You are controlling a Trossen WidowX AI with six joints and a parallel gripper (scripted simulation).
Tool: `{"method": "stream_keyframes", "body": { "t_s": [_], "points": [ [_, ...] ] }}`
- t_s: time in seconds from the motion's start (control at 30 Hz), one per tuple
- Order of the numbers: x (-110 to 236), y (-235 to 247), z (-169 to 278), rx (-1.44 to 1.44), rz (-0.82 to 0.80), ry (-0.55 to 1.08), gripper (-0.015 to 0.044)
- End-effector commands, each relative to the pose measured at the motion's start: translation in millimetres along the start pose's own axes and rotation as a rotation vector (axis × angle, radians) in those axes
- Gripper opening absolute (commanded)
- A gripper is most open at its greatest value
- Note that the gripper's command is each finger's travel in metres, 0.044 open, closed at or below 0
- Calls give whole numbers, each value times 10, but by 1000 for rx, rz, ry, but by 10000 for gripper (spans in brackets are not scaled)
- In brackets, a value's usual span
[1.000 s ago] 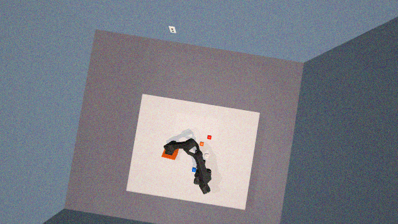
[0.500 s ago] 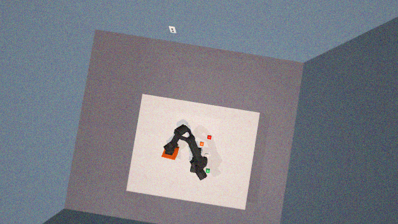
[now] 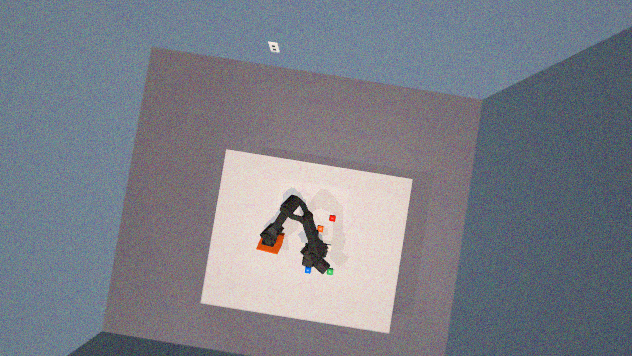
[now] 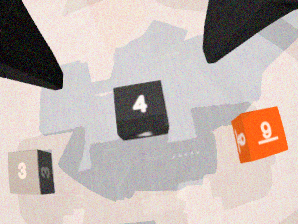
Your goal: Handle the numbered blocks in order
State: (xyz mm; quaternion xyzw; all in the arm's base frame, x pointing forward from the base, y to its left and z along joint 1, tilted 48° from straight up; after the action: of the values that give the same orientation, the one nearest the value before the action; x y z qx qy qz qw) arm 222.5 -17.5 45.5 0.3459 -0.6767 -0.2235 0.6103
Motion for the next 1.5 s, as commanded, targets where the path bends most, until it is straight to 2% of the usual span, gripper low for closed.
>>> {"method": "stream_keyframes", "body": {
  "t_s": [0.0, 0.73, 1.1, 1.47],
  "points": [
    [-67, 2, 5, -5, -4, -7, 400],
    [-391, 9, 7, -5, -6, -7, 400],
    [-391, 9, 7, -5, -6, -7, 120],
    [-391, 9, 7, -5, -6, -7, 120]
  ]
}}
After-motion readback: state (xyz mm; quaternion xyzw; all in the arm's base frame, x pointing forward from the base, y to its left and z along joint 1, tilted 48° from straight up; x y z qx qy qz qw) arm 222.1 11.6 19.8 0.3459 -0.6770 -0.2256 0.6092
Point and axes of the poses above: the point midway between the two fingers, 35 mm back from their tips, its own x axis back along the fingers, its own y axis across the jaws, z = x × y, the point moved 6 cm from there along x, back along the fingers, and after that the axes turned 6 degrees about x, right-handed, at the moved point
